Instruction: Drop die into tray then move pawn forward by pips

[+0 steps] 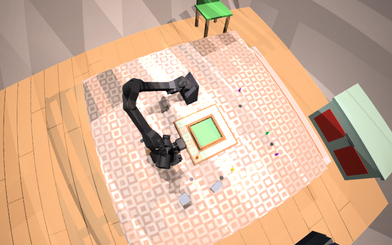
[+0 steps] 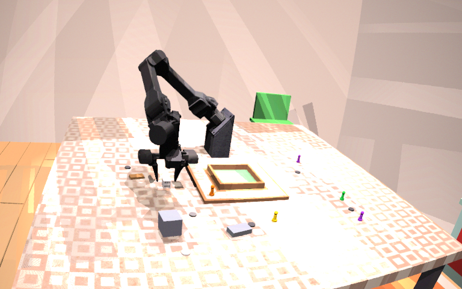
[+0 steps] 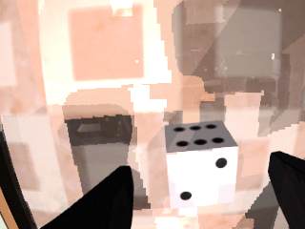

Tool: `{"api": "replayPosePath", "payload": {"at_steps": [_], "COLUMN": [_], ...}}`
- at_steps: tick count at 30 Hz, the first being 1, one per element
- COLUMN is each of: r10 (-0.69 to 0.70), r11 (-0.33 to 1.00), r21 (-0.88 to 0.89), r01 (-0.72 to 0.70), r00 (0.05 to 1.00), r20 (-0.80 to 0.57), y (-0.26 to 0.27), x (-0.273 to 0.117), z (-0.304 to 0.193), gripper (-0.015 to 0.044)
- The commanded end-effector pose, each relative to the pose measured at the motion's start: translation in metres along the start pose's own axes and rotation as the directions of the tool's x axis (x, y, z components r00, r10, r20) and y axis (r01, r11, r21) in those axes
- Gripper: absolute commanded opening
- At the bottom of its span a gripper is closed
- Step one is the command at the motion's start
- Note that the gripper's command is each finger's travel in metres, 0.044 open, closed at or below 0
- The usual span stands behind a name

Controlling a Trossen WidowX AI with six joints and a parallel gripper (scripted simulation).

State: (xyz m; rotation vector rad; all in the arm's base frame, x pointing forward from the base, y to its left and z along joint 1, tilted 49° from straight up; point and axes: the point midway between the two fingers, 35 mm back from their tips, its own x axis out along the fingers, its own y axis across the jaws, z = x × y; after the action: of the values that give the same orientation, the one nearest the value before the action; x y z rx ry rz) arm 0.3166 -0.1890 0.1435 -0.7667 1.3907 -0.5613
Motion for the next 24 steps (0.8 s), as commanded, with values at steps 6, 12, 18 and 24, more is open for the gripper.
{"api": "replayPosePath", "payload": {"at_steps": [6, 12, 18, 24], "r10": [0.005, 0.005, 0.005, 0.014], "r11": [1.0, 1.0, 1.0, 1.0], "r21": [-0.005, -0.005, -0.005, -0.003], "r01": [-0.005, -0.005, -0.005, -0.014], "r00": [1.0, 1.0, 1.0, 1.0], "r20": [0.003, 0.003, 0.003, 0.003], "y": [0.001, 0.001, 0.001, 0.001], "x": [0.009, 0.009, 0.009, -0.019], "z": [0.0, 0.0, 0.0, 0.006], "gripper": [0.0222, 0.0104, 0.0045, 0.0]}}
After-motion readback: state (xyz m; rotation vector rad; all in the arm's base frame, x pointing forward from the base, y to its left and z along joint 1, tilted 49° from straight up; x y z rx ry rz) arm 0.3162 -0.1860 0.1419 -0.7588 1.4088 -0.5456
